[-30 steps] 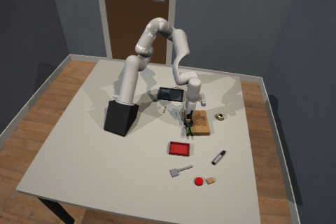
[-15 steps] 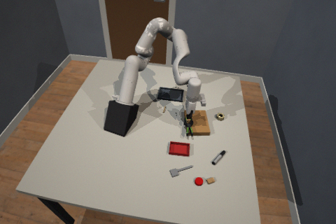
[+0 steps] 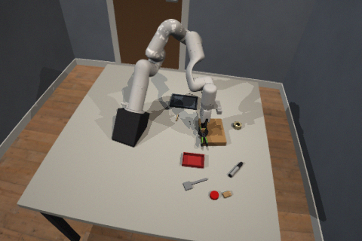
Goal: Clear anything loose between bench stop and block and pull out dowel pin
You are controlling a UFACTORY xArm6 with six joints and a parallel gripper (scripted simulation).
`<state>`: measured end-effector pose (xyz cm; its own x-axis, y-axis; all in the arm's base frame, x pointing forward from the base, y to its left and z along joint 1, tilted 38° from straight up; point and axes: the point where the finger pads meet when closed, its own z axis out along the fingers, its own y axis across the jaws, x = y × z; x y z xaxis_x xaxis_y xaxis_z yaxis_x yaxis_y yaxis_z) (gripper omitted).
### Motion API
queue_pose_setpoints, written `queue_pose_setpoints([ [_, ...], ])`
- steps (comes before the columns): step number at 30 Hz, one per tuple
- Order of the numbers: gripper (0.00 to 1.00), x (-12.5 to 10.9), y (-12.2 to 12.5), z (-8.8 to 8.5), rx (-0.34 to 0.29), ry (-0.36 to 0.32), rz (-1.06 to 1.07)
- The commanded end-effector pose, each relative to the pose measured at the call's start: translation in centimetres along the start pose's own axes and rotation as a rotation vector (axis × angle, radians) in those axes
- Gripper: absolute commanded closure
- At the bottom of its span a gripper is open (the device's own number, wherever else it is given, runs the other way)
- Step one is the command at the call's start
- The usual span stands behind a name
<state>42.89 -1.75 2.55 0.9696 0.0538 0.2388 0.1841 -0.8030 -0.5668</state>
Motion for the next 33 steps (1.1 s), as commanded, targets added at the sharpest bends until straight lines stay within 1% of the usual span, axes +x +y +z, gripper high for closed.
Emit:
queue_pose_setpoints([
  [1,1.0,0.08,0.02,-0.08,-0.001,0.002,-0.003],
  [33,1.0,0.08,0.02,-0.08,-0.001,0.002,-0.044],
])
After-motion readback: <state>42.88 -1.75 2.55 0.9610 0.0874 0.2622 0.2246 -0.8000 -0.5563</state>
